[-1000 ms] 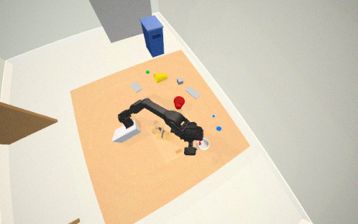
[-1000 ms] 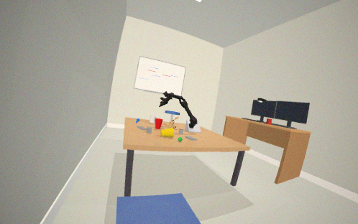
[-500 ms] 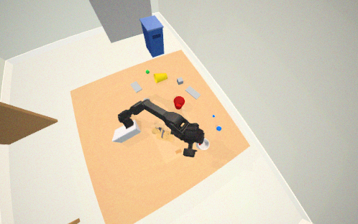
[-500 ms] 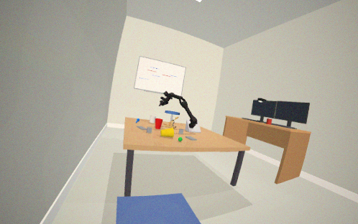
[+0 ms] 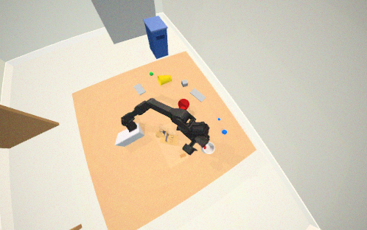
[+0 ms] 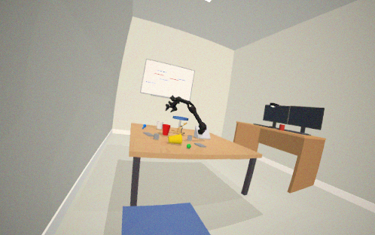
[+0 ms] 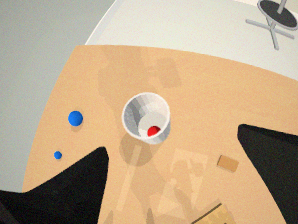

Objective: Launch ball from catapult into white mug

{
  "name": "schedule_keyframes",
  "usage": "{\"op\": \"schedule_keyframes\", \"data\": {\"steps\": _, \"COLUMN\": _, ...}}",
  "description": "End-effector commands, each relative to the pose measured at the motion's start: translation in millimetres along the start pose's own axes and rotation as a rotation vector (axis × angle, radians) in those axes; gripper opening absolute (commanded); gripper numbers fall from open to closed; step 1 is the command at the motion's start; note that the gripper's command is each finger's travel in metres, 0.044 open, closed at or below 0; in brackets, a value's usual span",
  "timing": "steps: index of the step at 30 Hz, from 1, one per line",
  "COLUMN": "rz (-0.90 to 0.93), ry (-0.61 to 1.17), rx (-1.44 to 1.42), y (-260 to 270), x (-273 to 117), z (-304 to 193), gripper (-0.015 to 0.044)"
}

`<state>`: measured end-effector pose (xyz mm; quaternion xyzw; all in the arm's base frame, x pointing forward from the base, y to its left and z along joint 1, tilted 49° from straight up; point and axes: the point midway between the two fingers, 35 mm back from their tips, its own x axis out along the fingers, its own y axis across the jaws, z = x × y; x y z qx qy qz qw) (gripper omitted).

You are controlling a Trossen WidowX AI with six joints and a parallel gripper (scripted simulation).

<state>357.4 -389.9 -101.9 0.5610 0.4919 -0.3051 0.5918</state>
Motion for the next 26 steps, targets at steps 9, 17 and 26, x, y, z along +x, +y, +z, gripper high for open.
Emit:
{"op": "schedule_keyframes", "data": {"steps": 9, "rz": -0.034, "ry": -0.016, "rx": 0.144, "y": 5.9, "x": -7.0, "z": -1.9, "gripper": 0.044}}
{"op": "schedule_keyframes", "data": {"steps": 17, "rz": -0.031, "ry": -0.007, "rx": 0.133, "y": 6.2, "x": -4.1, "z": -4.1, "gripper": 0.044}}
{"op": "schedule_keyframes", "data": {"steps": 26, "rz": -0.031, "ry": -0.007, "rx": 0.133, "y": 6.2, "x": -4.1, "z": -4.1, "gripper": 0.044}}
